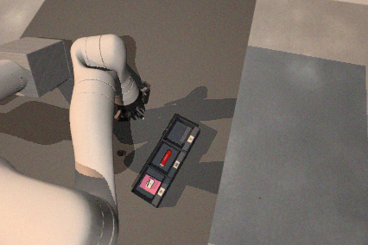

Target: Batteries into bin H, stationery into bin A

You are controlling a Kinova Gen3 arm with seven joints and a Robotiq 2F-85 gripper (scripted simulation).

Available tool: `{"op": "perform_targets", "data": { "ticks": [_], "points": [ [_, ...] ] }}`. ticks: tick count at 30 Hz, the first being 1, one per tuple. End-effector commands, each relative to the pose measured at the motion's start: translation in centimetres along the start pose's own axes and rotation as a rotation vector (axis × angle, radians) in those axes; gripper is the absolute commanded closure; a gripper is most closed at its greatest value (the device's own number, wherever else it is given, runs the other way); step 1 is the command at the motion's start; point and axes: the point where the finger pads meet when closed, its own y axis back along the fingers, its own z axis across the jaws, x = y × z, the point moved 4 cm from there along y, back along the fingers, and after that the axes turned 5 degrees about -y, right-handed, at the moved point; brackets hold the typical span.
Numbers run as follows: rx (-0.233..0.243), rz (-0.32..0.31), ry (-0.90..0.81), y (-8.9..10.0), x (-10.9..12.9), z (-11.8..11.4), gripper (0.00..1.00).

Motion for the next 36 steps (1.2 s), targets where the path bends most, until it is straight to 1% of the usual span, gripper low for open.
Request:
{"op": "perform_targets", "data": {
  "ticks": [1,14,15,36],
  "points": [
    [0.002,0.003,0.000,-0.38,0.09,-0.07,0.76],
    [0.002,0.003,0.000,-0.51,0.05,-0.02,0.76],
    [0.002,0.003,0.000,-0.51,0.05,-0.02,0.95],
    [0.002,0.003,0.000,-0.51,0.05,-0.02,0.95]
  ]
}}
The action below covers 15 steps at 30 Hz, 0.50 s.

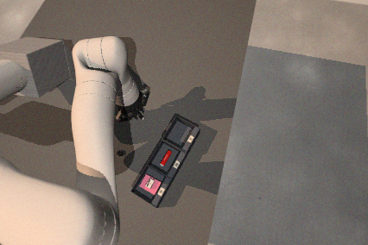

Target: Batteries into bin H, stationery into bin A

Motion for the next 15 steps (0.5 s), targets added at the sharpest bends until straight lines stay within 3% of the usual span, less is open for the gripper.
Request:
{"op": "perform_targets", "data": {
  "ticks": [1,10,15],
  "points": [
    [-0.001,-0.001,0.000,0.0,0.0,0.0,0.95],
    [-0.001,-0.001,0.000,0.0,0.0,0.0,0.95],
    [-0.001,-0.001,0.000,1.7,0.0,0.0,0.95]
  ]
}}
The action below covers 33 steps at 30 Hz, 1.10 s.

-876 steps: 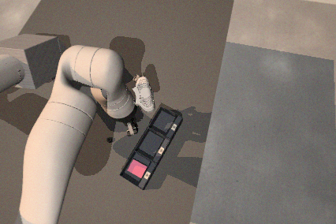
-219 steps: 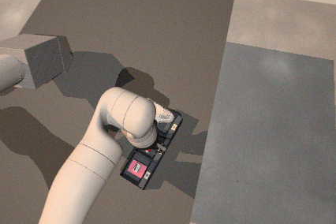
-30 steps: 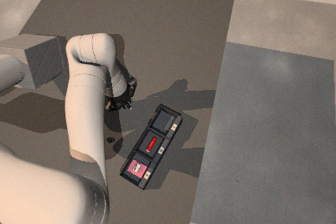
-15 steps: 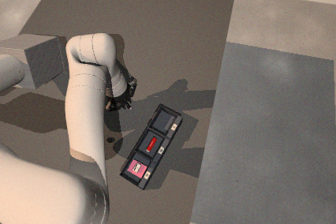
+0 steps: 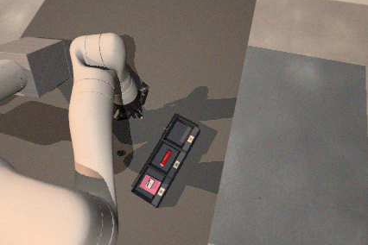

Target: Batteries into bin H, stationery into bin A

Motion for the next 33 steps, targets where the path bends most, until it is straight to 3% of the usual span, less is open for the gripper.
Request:
{"op": "perform_targets", "data": {
  "ticks": [1,15,31,33],
  "points": [
    [-0.010,-0.008,-0.001,1.1,-0.2,0.2,0.95],
    [-0.010,-0.008,-0.001,5.1,-0.2,0.2,0.95],
    [-0.010,-0.008,-0.001,5.1,-0.2,0.2,0.95],
    [-0.010,-0.008,-0.001,5.8,-0.2,0.2,0.95]
  ]
}}
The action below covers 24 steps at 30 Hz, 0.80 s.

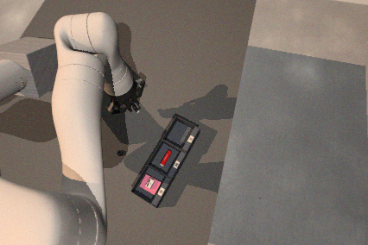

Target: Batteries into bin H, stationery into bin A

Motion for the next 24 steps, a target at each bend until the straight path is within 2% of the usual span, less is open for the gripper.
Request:
{"op": "perform_targets", "data": {
  "ticks": [1,6,20,23,24],
  "points": [
    [-0.006,-0.003,-0.001,0.5,-0.1,0.1,0.95],
    [-0.006,-0.003,-0.001,0.5,-0.7,0.0,0.95],
    [-0.006,-0.004,-0.001,0.6,-8.9,-1.6,0.95],
    [-0.006,-0.004,-0.001,0.6,-9.3,-1.6,0.95],
    [-0.006,-0.003,-0.051,0.6,-9.9,-1.8,0.95]
  ]
}}
